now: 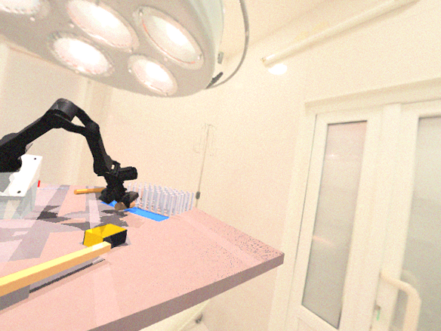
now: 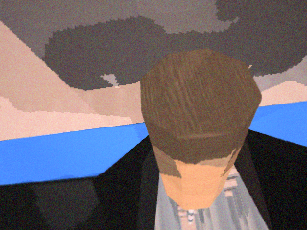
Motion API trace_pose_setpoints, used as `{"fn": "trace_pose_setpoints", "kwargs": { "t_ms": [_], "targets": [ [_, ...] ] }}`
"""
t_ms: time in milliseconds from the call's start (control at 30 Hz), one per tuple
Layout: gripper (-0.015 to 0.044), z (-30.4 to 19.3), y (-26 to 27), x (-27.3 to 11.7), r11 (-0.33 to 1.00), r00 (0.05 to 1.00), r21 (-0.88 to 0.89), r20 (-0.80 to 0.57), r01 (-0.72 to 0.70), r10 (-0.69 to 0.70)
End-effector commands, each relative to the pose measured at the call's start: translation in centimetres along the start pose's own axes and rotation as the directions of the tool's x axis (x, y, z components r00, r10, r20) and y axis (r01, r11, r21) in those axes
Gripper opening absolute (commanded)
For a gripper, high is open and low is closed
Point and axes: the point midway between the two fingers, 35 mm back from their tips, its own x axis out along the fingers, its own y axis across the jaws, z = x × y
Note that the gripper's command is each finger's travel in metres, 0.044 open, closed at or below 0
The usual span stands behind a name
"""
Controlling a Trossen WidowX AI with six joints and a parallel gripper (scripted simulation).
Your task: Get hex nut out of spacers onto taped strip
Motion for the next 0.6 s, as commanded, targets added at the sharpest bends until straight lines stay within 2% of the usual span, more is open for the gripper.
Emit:
{"fn": "trace_pose_setpoints", "kwargs": {
  "t_ms": [0, 567],
  "targets": [
    [0.0000, -0.15, 0.09, -0.23, 1.000, 1.000, -0.004, -0.011, -0.001, 0.001],
    [0.0000, 0.14, 0.04, -1.15, 1.000, 1.000, -0.005, -0.011, -0.001, 0.001]
  ]
}}
